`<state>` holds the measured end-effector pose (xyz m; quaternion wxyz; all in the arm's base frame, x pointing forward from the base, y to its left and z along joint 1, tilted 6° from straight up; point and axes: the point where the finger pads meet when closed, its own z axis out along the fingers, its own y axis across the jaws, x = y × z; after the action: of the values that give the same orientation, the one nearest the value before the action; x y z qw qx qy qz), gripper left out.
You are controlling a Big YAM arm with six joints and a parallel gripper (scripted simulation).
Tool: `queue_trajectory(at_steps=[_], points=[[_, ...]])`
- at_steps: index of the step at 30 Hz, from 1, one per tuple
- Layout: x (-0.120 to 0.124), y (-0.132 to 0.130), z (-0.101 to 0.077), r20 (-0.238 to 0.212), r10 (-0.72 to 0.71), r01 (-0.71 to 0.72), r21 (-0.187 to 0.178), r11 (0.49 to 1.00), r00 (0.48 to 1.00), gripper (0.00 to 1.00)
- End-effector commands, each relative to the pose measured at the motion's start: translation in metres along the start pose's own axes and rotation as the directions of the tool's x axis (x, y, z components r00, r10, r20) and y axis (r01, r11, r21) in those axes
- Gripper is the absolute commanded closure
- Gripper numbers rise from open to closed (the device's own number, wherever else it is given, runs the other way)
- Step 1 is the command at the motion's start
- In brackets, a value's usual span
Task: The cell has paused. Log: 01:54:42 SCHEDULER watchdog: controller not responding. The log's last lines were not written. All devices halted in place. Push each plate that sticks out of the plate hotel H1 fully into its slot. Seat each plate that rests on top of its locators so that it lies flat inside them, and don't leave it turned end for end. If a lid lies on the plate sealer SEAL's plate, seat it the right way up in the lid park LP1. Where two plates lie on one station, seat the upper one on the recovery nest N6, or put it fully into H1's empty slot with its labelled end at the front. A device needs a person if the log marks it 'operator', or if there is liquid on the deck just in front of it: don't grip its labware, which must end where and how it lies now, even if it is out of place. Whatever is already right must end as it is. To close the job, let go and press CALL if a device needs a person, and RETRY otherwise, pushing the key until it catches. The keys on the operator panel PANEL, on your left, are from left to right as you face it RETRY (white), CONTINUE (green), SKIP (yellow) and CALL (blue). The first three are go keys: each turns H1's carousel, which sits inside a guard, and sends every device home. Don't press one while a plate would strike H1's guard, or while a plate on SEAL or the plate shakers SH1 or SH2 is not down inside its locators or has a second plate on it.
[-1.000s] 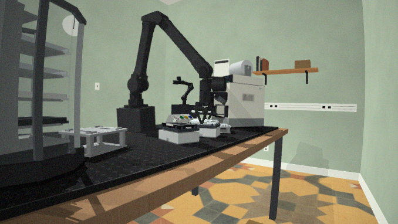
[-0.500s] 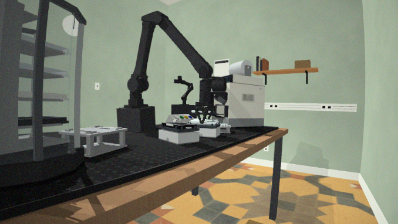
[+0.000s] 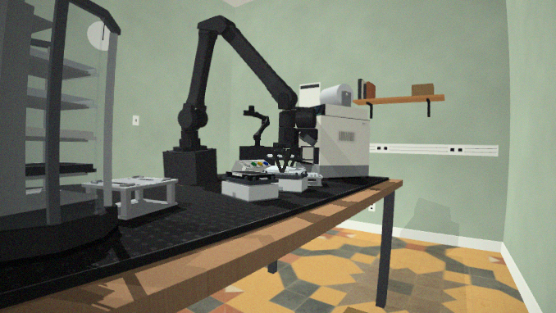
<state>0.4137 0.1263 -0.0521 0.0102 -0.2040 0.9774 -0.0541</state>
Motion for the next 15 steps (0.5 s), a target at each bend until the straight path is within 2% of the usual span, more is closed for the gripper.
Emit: queue_trajectory(at_steps=[1,6,15], points=[[-0.012,-0.0017,-0.0075,0.031,0.002,-0.002,0.001,1.0,1.0,0.16],[-0.0065,-0.0031,-0.0102,0.04,0.001,-0.001,0.0,1.0,0.999,0.16],[-0.0063,-0.0003,-0.0154,0.027,-0.001,0.001,-0.001,1.0,1.0,0.16]])
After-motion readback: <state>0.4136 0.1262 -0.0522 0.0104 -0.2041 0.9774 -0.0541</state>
